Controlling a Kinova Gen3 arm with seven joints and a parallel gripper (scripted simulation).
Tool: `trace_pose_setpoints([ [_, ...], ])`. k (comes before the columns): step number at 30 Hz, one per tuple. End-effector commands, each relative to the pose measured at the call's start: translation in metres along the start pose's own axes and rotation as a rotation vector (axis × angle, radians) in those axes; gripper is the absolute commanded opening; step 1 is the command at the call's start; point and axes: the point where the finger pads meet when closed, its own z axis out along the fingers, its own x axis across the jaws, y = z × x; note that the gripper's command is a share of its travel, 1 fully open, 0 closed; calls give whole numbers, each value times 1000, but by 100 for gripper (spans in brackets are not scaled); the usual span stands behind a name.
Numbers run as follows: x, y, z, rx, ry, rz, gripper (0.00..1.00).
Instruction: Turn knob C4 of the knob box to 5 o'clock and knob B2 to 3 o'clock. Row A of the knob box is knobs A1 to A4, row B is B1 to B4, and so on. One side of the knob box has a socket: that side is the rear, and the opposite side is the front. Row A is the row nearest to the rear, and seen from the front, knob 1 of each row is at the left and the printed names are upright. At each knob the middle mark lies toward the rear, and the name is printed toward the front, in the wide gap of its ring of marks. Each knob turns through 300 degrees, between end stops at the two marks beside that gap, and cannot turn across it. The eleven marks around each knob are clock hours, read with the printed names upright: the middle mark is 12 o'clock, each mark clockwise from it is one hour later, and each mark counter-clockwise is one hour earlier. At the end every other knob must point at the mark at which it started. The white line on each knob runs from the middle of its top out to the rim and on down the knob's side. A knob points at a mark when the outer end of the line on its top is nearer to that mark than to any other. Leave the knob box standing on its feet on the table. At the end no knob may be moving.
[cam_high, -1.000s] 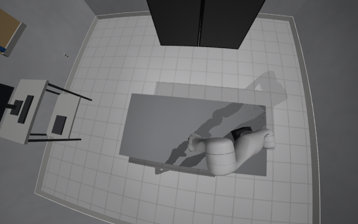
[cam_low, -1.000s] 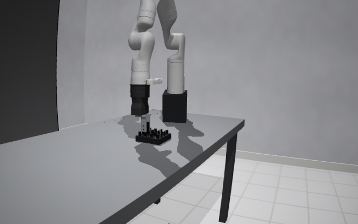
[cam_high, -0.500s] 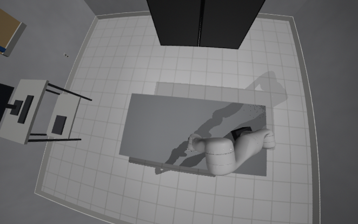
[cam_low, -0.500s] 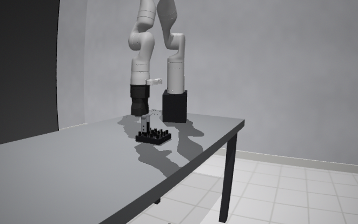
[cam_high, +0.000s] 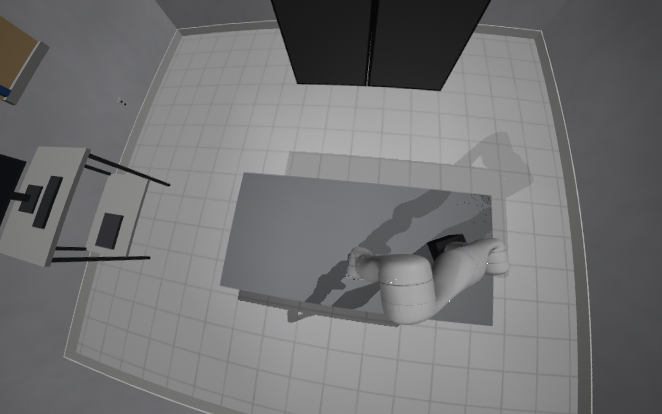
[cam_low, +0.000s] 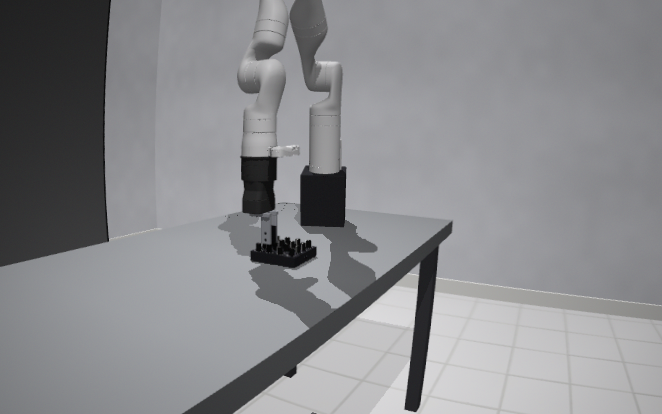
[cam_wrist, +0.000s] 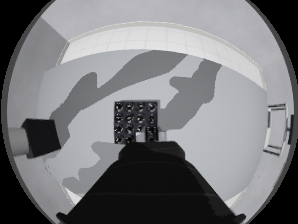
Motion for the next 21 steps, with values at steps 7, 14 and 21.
trace_pose_setpoints([
  [7, 1, 0, -1, 0, 2, 0, 46],
  [14, 1, 0, -1, 0, 2, 0, 46],
  [21, 1, 0, 2, 0, 2, 0, 46],
])
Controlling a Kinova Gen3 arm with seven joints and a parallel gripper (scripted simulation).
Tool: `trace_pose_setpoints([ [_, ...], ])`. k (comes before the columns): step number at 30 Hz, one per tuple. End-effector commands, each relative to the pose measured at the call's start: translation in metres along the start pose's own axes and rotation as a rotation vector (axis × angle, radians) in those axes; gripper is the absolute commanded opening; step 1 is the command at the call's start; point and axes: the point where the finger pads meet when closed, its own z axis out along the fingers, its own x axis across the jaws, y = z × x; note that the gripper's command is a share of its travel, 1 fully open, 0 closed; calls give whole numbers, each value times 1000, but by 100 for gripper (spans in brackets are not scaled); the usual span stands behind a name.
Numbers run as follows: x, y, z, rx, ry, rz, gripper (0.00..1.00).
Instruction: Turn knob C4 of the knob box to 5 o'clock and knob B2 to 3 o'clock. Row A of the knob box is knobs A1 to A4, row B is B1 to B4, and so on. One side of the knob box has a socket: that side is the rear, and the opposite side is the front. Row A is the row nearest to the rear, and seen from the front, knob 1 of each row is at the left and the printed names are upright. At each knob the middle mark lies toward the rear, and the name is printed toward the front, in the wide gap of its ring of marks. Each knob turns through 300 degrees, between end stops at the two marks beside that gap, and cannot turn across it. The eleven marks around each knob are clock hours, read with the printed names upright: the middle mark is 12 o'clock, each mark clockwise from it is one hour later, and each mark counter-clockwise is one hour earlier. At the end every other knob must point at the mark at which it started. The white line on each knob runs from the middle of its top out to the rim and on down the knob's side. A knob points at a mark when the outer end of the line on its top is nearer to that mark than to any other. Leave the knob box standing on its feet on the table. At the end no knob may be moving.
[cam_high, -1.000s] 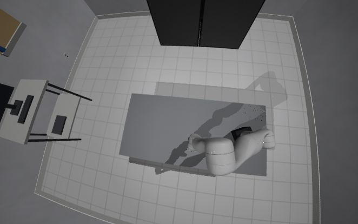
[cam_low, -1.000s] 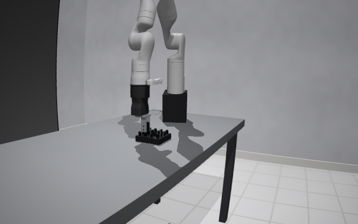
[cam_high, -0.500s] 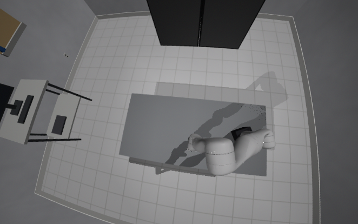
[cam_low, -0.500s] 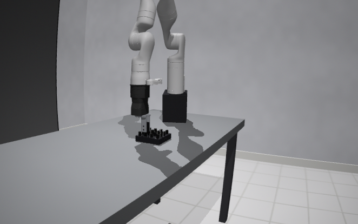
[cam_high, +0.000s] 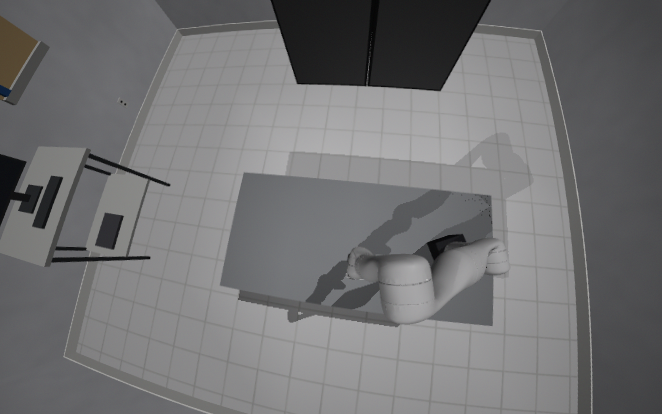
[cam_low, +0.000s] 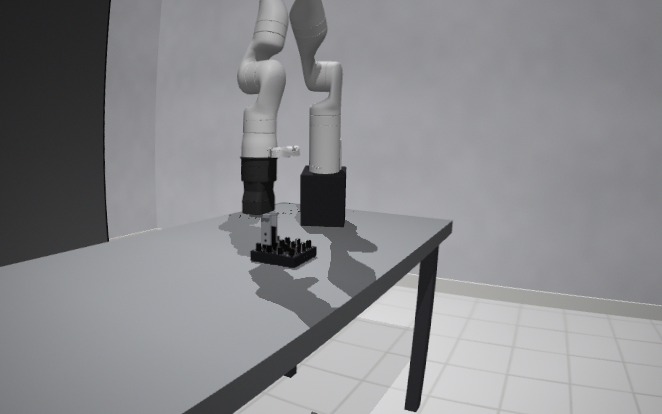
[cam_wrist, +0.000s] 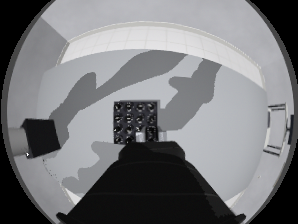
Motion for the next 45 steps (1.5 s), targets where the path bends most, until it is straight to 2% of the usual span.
trace_pose_setpoints([
  [1, 0, 0, 2, 0, 0, 0, 46],
  [17, 0, 0, 11, 0, 0, 0, 46],
  [45, 0, 0, 12, 0, 0, 0, 46],
])
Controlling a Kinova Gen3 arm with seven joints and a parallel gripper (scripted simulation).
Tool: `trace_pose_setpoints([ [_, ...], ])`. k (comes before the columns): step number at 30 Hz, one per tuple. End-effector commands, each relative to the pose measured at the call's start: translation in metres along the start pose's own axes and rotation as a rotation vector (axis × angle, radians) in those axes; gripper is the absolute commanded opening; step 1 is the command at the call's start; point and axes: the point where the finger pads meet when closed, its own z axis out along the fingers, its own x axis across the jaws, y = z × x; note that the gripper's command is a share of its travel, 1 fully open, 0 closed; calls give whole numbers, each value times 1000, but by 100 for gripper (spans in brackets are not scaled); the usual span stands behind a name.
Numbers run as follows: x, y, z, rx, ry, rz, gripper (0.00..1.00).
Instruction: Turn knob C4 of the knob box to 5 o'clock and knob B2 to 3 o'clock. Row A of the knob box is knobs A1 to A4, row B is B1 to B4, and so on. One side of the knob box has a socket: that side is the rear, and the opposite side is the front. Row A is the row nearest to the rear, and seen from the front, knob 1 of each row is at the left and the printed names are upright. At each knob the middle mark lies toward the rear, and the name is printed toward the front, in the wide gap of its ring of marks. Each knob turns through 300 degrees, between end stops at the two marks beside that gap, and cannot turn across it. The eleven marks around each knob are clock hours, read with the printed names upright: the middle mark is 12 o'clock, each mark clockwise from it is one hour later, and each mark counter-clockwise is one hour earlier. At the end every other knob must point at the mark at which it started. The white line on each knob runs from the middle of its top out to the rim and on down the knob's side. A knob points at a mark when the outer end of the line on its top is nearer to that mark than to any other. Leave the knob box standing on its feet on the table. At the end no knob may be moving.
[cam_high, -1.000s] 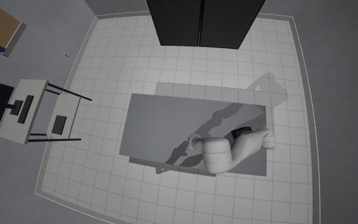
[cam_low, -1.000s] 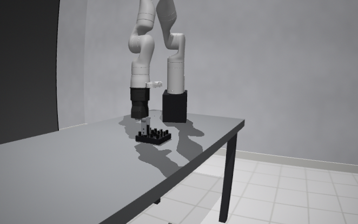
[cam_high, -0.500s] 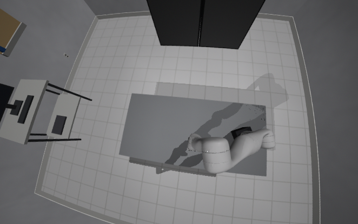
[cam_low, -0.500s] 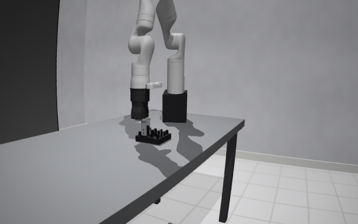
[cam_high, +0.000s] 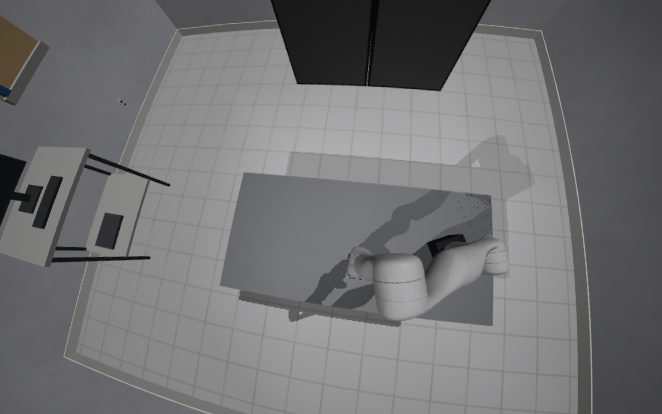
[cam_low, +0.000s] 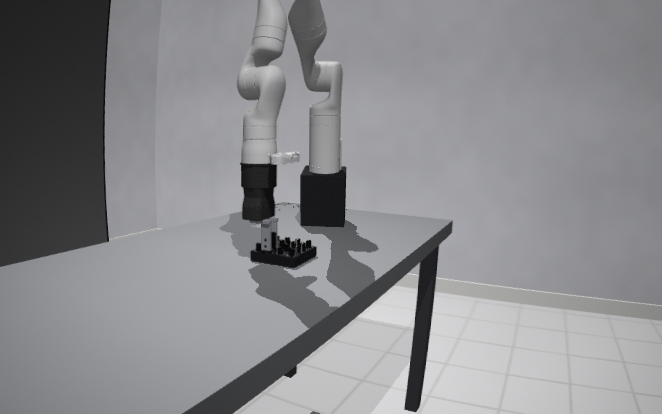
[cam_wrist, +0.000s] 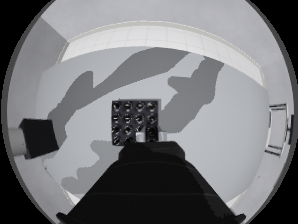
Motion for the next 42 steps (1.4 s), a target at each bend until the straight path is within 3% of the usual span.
trace_pose_setpoints([
  [1, 1, 0, -1, 0, 2, 0, 46],
  [11, 1, 0, -1, 0, 2, 0, 46],
  [12, 1, 0, -1, 0, 2, 0, 30],
  [42, 1, 0, -1, 0, 2, 0, 30],
])
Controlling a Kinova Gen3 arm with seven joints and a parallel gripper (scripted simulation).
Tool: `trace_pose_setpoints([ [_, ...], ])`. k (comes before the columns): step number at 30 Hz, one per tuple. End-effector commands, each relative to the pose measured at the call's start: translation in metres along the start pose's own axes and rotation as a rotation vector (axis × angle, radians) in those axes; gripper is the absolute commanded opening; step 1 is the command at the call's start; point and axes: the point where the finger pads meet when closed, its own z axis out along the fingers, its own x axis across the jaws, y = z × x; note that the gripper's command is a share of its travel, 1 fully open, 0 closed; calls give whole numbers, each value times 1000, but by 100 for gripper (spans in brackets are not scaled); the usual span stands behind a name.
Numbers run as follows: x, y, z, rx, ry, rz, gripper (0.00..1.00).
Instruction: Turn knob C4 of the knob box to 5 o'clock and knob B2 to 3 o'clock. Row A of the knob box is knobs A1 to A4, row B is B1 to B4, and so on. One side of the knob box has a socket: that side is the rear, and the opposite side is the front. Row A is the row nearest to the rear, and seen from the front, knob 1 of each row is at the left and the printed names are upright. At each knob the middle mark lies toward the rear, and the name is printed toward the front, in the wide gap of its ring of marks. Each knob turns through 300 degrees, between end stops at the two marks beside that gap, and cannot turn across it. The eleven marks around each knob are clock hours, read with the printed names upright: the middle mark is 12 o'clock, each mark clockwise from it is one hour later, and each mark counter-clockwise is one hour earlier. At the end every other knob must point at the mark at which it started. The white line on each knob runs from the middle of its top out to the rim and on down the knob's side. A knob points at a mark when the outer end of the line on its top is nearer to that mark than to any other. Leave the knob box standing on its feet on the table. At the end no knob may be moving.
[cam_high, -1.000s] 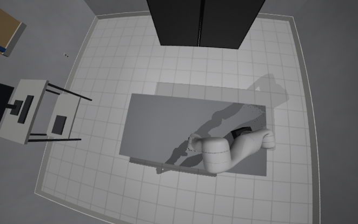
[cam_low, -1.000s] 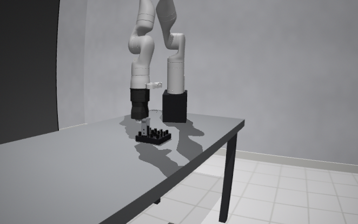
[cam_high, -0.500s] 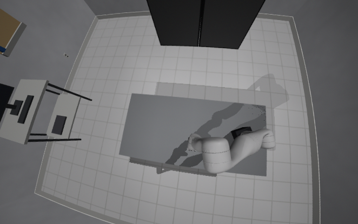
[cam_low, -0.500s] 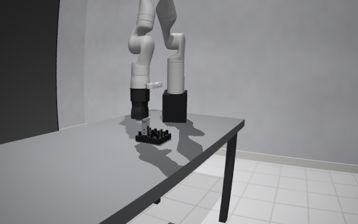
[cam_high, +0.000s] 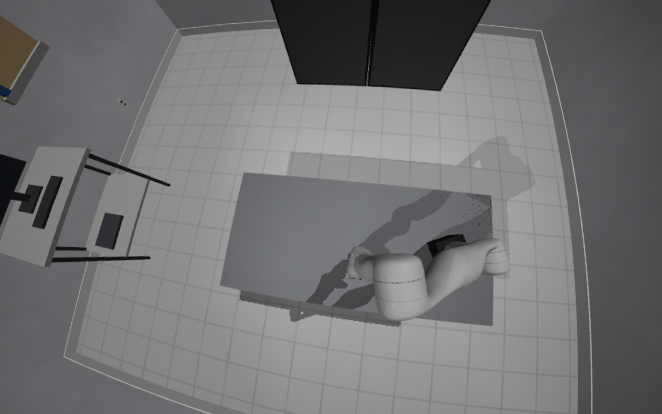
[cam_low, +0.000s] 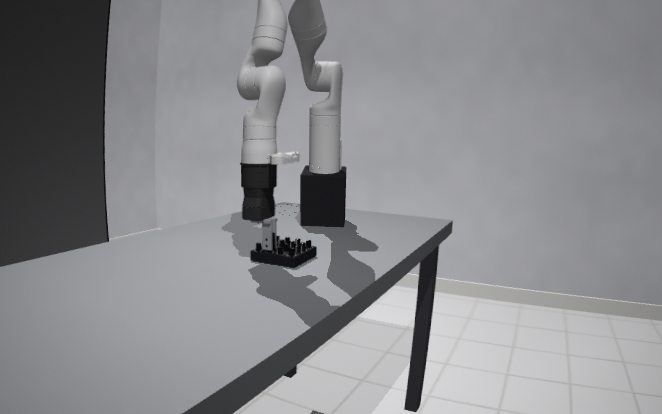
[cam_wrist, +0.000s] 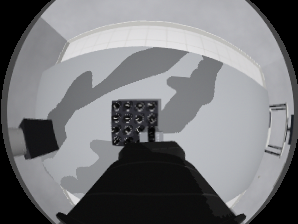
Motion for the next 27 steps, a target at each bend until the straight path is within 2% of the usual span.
trace_pose_setpoints([
  [1, 1, 0, -1, 0, 2, 0, 30],
  [27, 1, 0, -1, 0, 2, 42, 30],
])
